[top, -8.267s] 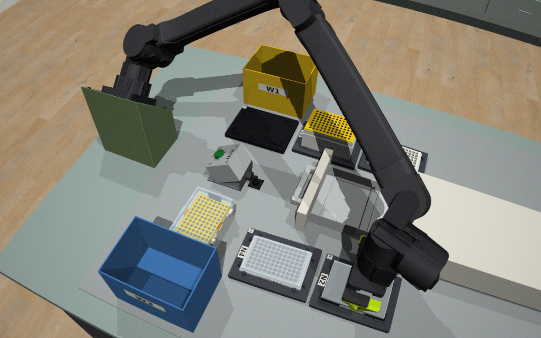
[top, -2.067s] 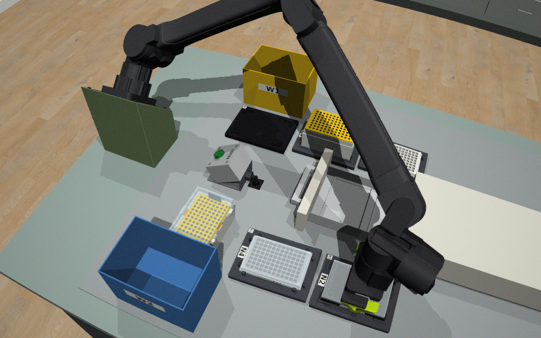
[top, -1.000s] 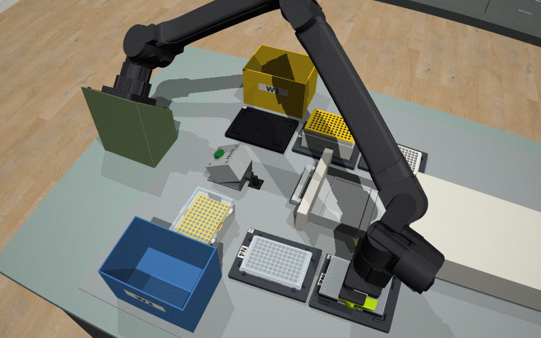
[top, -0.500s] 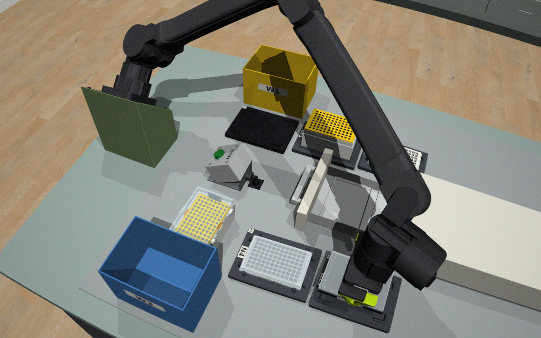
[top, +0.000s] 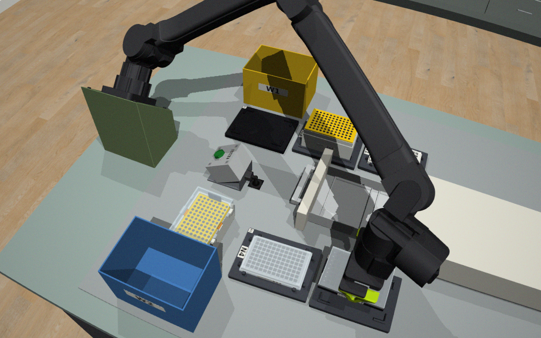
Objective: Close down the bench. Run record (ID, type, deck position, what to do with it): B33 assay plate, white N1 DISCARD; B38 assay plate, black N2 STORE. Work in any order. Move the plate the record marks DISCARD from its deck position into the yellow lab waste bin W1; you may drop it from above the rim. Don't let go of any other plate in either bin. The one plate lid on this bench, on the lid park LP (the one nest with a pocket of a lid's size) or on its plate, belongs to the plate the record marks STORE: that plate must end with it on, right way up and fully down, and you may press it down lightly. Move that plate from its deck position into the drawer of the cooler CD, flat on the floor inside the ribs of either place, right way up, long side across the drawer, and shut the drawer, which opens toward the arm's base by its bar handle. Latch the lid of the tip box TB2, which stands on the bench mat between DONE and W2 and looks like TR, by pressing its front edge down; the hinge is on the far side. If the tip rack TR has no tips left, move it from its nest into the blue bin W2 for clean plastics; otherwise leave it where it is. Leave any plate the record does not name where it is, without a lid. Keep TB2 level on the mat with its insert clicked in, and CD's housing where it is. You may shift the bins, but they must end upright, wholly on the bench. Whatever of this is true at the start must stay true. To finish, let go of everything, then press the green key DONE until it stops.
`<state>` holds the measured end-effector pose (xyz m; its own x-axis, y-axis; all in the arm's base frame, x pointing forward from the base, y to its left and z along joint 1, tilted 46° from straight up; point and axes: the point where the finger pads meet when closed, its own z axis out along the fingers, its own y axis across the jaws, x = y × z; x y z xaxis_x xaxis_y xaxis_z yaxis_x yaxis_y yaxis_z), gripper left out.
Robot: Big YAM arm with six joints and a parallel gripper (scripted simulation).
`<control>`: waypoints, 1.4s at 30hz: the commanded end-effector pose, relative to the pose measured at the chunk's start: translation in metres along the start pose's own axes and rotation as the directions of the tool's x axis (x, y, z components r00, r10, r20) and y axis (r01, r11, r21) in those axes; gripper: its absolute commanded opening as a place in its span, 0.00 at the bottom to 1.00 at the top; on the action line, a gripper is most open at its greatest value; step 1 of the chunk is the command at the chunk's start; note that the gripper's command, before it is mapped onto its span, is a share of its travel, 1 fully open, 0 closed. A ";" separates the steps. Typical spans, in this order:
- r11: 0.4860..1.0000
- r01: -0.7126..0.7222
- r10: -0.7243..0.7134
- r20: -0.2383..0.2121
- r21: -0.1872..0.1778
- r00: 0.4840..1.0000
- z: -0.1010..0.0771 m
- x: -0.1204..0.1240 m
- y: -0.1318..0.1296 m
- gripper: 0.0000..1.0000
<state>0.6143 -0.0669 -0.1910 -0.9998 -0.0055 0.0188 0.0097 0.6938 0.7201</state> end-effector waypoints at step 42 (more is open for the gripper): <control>0.998 0.049 -0.052 0.094 0.039 0.994 -0.111 -0.028 0.005 0.00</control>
<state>0.6152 -0.1001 -0.1575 -0.9998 -0.0099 0.0185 0.0064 0.6942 0.7198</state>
